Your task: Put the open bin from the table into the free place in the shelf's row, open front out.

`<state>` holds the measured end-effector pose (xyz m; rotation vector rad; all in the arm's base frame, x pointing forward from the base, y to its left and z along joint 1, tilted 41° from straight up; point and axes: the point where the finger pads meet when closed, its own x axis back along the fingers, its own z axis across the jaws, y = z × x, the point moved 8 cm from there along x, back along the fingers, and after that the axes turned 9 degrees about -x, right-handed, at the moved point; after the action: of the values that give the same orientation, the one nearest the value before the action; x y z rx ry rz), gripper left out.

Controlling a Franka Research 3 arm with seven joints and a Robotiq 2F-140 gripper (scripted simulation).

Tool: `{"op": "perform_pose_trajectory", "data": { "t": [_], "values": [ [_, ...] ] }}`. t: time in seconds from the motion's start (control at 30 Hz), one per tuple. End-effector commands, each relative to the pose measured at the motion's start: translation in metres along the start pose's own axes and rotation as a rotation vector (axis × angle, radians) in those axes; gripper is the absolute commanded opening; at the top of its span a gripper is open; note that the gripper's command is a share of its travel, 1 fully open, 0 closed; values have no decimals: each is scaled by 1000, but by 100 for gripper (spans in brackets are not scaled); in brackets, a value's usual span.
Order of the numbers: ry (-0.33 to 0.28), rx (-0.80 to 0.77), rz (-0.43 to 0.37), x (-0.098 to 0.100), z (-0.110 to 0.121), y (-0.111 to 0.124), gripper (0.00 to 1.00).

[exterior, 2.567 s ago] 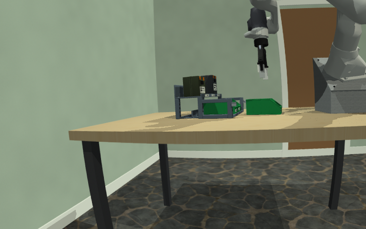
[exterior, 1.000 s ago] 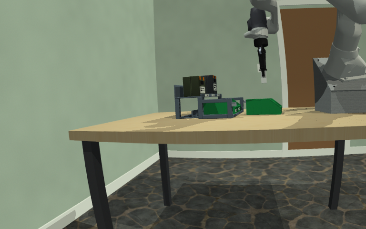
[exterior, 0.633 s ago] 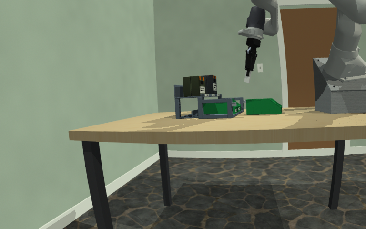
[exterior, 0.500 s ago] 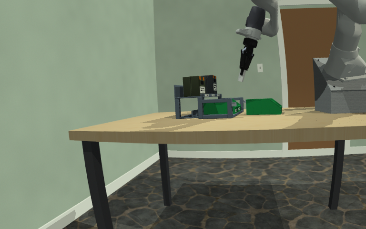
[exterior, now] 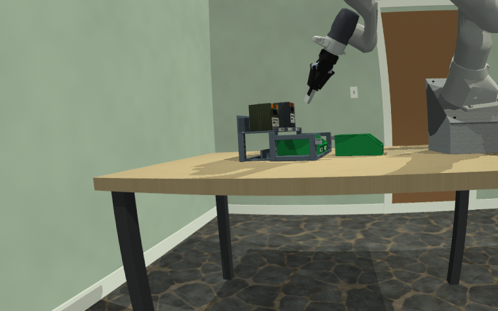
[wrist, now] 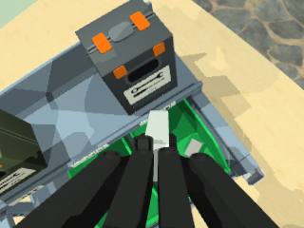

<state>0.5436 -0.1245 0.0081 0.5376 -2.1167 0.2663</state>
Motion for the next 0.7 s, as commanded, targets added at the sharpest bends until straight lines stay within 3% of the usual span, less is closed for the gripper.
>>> {"op": "perform_pose_trajectory", "data": {
  "t": [0.0,0.67],
  "values": [
    [40,-157,102,-7,-1,-24,0],
    [125,-558,351,4,17,-86,0]
  ]
}}
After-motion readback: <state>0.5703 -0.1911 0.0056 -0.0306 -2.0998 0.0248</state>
